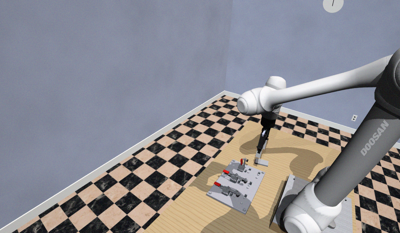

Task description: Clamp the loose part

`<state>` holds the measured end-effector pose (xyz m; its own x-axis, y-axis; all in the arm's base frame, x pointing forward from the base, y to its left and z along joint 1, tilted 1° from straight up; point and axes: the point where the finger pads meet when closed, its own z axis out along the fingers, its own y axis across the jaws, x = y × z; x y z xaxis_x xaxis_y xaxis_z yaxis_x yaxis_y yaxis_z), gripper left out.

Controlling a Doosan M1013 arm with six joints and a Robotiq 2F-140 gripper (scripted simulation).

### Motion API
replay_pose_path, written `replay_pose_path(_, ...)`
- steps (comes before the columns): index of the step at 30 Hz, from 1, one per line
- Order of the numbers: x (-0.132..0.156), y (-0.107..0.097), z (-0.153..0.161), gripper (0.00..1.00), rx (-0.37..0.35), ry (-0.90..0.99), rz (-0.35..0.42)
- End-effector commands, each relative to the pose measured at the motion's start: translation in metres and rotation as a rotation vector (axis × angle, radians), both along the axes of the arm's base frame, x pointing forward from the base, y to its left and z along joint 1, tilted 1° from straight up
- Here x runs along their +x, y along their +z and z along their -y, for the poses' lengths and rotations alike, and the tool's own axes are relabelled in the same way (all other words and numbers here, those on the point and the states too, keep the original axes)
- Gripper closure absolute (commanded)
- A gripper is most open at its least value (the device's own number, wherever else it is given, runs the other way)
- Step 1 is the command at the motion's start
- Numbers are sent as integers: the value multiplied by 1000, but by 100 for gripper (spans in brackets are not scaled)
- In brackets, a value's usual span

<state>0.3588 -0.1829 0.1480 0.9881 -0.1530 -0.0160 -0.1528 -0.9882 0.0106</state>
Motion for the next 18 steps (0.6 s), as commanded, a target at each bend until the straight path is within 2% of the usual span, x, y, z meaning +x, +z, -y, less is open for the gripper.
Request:
replay_pose_path(1,0,-1,11,38,3,-2,7)
replay_pose_path(6,-3,0,21,38,3,-2,7)
replay_pose_path(18,-14,0,74,38,3,-2,7)
